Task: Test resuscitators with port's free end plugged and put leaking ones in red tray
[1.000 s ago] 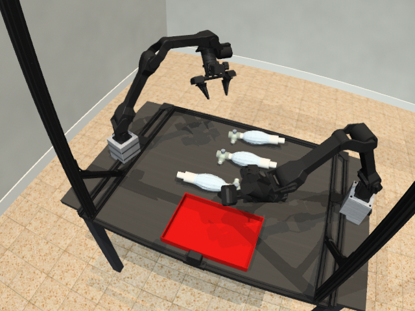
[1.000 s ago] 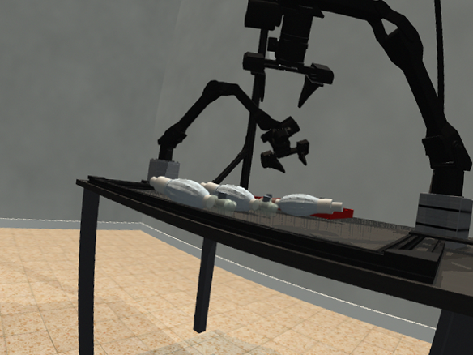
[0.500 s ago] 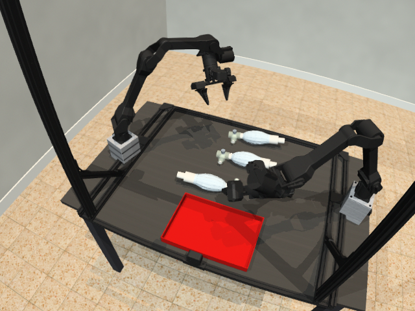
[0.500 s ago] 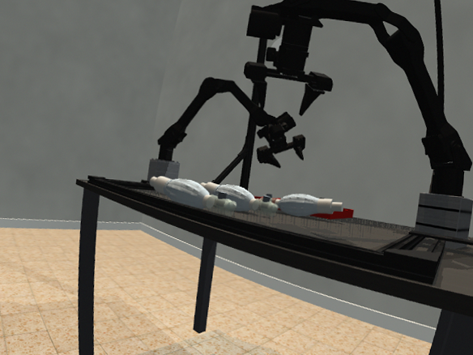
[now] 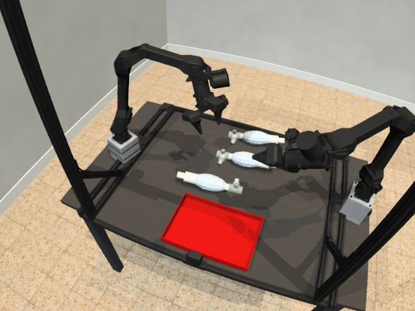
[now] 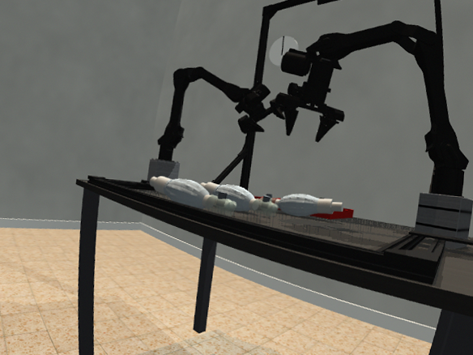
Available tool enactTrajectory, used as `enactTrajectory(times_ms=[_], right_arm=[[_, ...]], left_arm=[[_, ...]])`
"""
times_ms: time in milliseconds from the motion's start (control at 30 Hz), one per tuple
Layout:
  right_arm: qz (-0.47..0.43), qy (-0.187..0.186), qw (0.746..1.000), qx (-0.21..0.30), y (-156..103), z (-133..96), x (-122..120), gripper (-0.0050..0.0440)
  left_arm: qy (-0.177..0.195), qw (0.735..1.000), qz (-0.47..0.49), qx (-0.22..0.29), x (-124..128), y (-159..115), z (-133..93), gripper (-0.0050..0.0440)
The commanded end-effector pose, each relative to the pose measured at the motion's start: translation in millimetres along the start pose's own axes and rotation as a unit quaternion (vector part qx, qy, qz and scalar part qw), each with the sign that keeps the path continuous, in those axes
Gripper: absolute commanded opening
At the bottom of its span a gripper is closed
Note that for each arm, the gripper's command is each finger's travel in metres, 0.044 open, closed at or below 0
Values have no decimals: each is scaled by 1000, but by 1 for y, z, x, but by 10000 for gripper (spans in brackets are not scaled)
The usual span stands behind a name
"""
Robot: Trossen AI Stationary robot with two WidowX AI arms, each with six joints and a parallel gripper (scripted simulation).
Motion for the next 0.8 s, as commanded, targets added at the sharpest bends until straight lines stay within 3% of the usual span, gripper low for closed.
enactTrajectory(times_ms=[0, 267, 467, 600, 767], right_arm=[[24, 27, 999, -15, 22, -31, -11, 440], [80, 98, 991, -43, 53, -104, -77, 440], [80, 98, 991, -43, 53, -104, -77, 440], [-80, 46, 996, 14, 32, -69, -71, 440], [-264, -2, 959, 107, 2, -26, -78, 440]], left_arm=[[24, 1000, -19, 0, -43, 4, 11, 440], [103, 980, -150, -85, -155, -30, 46, 440], [103, 980, -150, -85, -155, -30, 46, 440], [105, 977, -160, -95, -164, -37, 50, 440], [108, 969, -187, -121, -178, -47, 54, 440]])
Point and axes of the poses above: on each arm, the point midway between the two fingers, 35 mm back from their tips, its own z axis out along the fingers, its own x axis across the jaws, y = z × x, the point moved 9 cm from there along -z, back along the fingers, and after that the axes turned 3 degrees about -z, right-handed, at the moved point
